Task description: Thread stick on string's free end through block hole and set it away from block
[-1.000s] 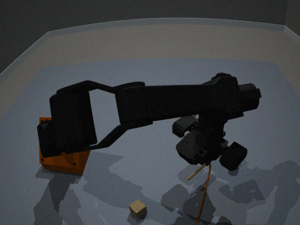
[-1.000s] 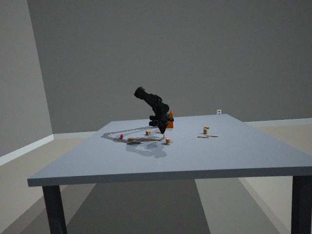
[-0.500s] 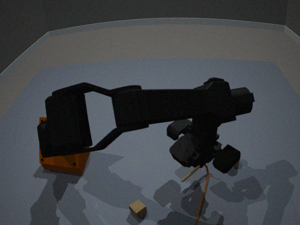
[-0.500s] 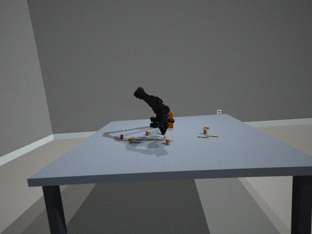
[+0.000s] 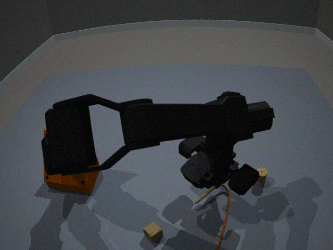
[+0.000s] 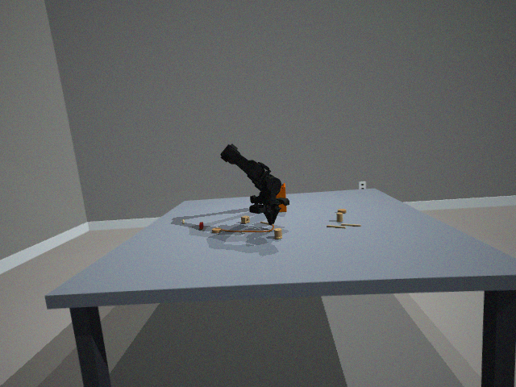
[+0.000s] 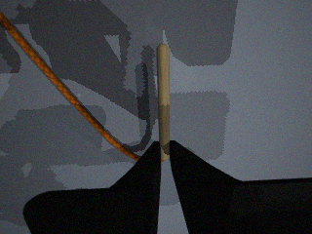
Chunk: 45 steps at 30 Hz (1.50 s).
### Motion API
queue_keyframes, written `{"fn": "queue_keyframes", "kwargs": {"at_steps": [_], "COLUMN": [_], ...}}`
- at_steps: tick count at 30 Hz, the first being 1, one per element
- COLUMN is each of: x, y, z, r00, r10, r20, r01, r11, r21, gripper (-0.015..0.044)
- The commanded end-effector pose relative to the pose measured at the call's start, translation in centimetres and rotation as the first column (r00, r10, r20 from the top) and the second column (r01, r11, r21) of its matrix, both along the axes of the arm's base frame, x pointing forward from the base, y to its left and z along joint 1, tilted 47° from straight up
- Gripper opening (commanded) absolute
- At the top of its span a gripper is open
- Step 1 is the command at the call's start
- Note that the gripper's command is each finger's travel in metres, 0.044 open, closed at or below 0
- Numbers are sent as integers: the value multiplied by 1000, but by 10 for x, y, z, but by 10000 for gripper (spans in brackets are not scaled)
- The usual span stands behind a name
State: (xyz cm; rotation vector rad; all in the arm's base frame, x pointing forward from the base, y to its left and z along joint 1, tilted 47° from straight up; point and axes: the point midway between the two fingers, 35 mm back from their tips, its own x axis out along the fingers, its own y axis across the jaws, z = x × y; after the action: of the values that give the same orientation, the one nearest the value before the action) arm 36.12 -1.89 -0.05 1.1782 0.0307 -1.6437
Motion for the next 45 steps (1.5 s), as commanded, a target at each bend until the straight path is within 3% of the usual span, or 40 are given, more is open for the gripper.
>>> {"fn": "queue_keyframes", "kwargs": {"at_steps": [1, 45], "x": [-4, -37], "y": [-2, -30], "z": [-2, 21], "r00": [1000, 1000], "r10": [3, 3], "r20": [2, -1], "r01": [-3, -3], "r11": [1000, 1000], "r21": [-2, -2], "gripper": [0, 0]}}
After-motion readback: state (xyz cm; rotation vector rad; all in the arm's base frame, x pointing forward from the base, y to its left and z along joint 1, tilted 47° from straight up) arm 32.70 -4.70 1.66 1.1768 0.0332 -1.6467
